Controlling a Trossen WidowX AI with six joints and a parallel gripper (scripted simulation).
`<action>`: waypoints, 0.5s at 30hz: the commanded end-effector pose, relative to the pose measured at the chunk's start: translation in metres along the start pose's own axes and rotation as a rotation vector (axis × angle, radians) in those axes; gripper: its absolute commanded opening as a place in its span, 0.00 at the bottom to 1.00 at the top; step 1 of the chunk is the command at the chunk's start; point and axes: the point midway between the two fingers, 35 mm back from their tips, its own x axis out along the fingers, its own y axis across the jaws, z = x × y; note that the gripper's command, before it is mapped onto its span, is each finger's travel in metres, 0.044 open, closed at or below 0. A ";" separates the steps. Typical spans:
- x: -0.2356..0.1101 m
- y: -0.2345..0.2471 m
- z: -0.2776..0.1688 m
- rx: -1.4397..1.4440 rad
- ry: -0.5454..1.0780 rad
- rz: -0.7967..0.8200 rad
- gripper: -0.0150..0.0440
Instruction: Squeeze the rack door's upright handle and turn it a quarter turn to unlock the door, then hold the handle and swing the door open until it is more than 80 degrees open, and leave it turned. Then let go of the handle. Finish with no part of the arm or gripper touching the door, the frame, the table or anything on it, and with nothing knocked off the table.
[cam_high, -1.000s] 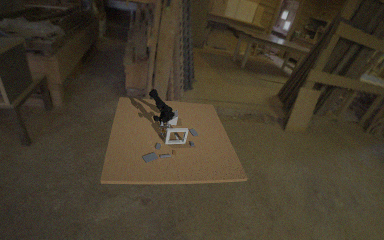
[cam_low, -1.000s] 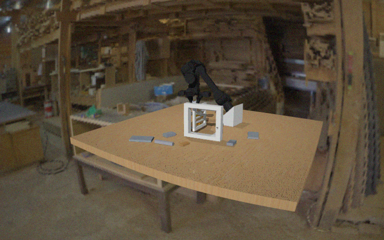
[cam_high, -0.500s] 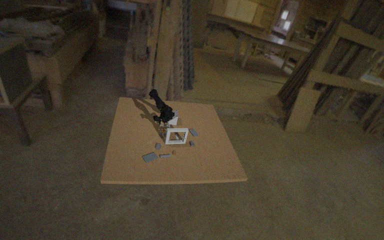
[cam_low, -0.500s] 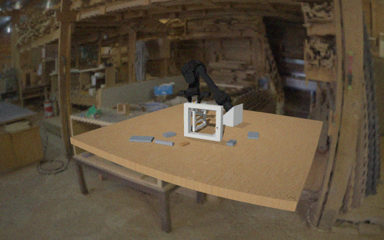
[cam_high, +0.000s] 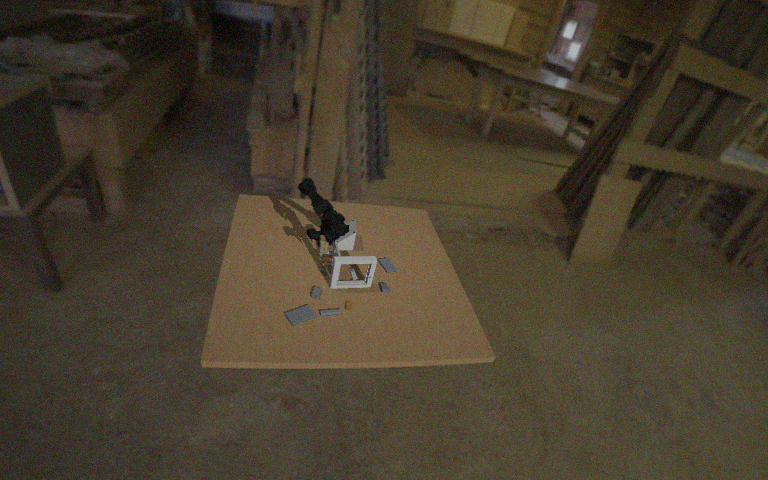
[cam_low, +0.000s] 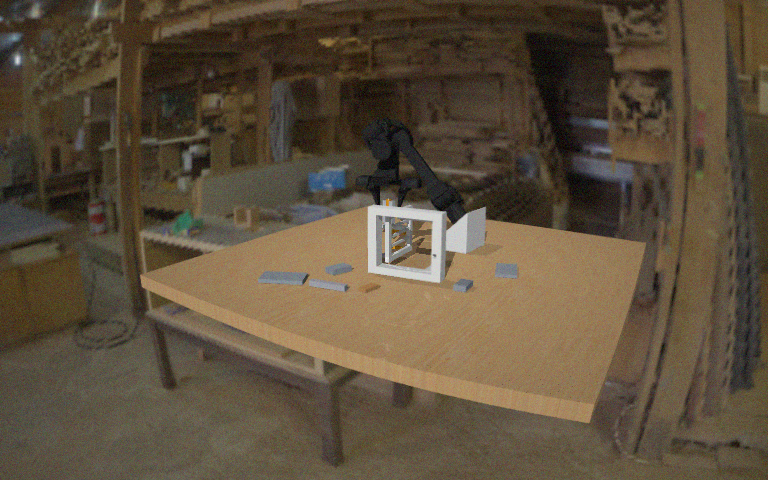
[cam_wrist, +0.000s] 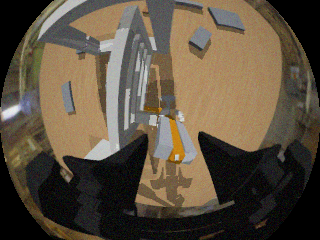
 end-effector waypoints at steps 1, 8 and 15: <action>-0.010 0.000 0.001 -0.018 -0.022 0.005 0.73; -0.024 0.000 0.000 -0.043 -0.048 0.005 0.73; -0.037 0.000 -0.001 -0.069 -0.074 0.006 0.73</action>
